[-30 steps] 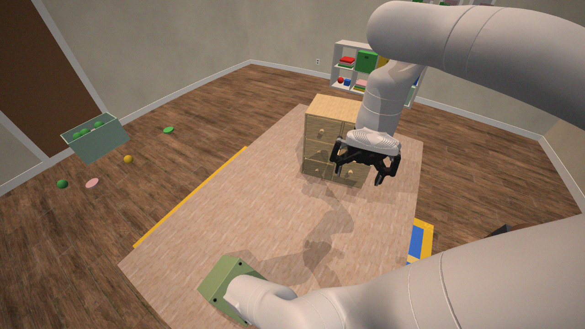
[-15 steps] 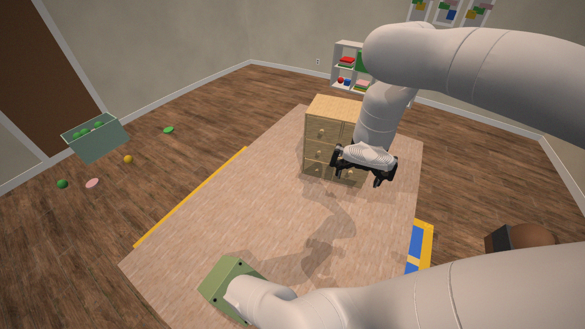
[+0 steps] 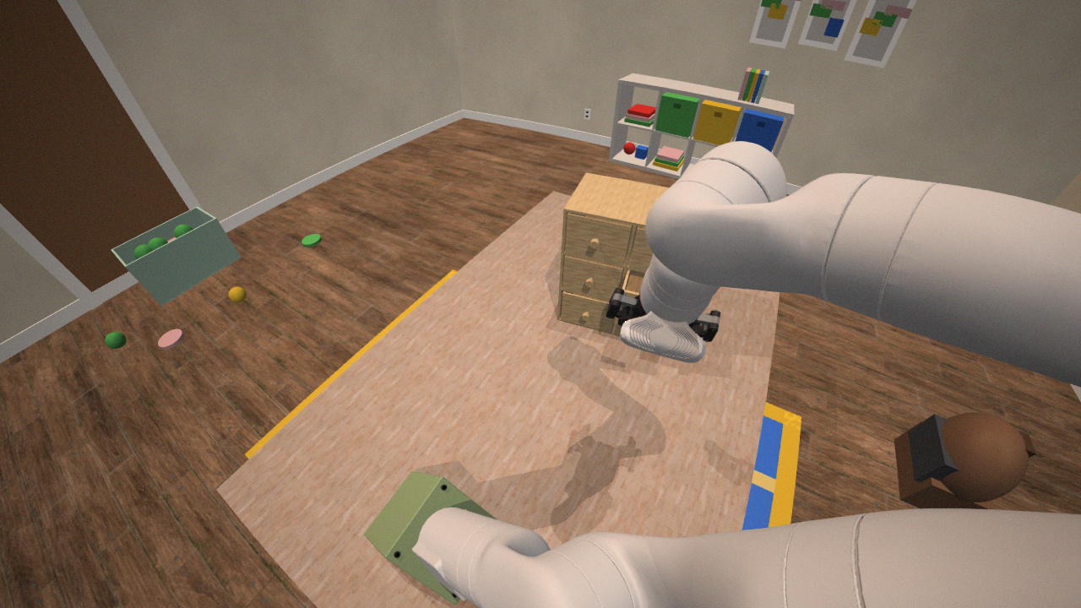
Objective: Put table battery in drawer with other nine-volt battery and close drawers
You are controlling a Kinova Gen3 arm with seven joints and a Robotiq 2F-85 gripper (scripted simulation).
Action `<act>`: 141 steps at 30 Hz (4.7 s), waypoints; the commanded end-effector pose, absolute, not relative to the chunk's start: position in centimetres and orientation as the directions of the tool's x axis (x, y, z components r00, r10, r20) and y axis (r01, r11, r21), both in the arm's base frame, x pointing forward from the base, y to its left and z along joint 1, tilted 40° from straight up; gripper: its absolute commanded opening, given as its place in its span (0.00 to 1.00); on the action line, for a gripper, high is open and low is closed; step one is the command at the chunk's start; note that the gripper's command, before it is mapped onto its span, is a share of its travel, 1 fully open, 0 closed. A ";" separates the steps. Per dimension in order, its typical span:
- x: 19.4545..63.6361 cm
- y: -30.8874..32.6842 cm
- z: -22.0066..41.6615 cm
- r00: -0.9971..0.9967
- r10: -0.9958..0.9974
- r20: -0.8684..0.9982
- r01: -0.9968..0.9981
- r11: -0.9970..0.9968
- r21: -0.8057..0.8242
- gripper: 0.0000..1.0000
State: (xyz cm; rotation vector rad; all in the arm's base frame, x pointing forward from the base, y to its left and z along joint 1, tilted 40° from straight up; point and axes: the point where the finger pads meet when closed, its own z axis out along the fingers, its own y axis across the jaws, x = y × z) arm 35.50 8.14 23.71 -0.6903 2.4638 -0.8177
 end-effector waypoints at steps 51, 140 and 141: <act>38.8 6.4 20.1 -0.580 -0.659 -0.479 -0.296 0.718 -0.630 0.00; 46.1 3.5 13.5 -0.563 -0.673 -0.480 -0.299 0.707 -0.640 0.00; 46.1 3.5 13.5 -0.563 -0.673 -0.480 -0.299 0.707 -0.640 0.00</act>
